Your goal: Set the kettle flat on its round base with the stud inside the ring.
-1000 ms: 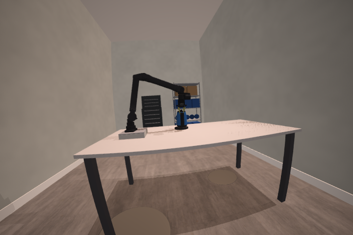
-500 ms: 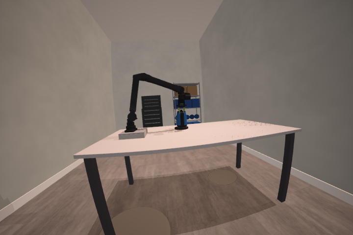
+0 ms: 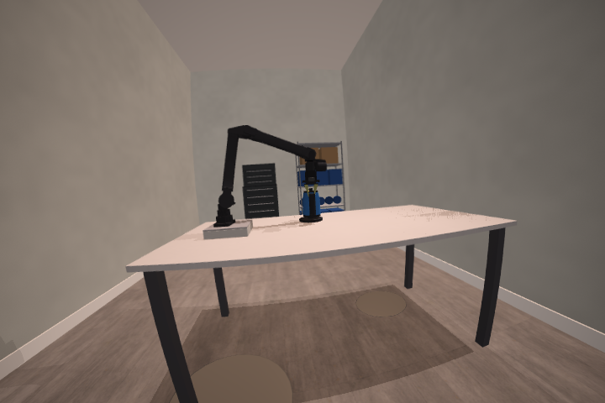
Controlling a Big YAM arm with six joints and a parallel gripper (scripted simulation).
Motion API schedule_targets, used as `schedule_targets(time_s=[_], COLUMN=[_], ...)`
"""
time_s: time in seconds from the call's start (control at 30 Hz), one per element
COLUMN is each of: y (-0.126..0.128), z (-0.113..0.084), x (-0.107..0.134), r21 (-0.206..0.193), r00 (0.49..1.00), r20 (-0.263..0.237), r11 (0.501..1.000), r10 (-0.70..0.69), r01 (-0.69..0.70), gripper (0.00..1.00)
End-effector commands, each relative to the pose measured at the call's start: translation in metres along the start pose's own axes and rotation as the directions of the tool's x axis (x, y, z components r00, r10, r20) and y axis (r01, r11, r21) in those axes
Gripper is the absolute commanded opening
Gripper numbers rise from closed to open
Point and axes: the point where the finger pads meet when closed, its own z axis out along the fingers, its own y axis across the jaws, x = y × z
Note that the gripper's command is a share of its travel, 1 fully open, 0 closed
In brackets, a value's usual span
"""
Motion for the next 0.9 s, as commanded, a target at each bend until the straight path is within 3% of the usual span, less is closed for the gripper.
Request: schedule_targets(time_s=[0.0,0.87], y=[0.0144,0.0141], z=[-0.0282,-0.0266], x=[0.0038,0.0039], r21=[-0.070,-0.069], r00=[1.000,1.000], r20=[-0.026,-0.027], r11=[0.998,0.998], r10=[0.008,0.008], r01=[-0.010,-0.010], gripper=[0.00,0.00])
